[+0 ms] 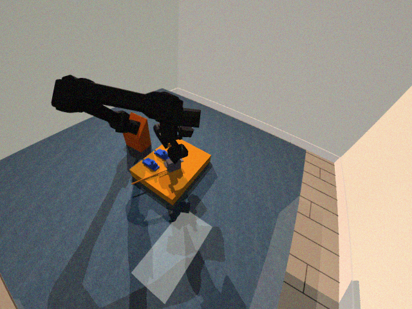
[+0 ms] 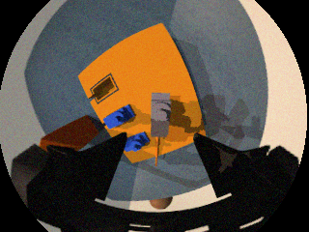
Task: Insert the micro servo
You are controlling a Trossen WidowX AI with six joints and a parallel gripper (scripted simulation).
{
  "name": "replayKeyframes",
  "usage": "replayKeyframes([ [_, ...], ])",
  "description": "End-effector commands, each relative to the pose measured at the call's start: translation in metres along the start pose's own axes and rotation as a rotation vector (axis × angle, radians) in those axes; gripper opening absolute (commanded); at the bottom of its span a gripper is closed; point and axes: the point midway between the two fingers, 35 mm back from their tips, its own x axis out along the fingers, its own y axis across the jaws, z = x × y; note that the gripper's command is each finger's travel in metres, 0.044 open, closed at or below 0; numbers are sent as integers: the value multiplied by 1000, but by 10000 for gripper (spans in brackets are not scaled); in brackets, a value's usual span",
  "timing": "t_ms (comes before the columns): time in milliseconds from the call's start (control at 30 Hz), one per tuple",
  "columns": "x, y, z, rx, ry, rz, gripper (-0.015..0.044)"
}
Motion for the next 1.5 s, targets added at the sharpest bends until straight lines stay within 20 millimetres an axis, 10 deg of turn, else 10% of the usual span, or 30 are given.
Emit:
replayKeyframes([
  [0,15,-1,-3,0,6,0,440],
  [667,40,-1,-4,0,7,-1,440],
  [1067,40,-1,-4,0,7,-1,125],
  [1467,22,0,-4,0,6,0,0],
])
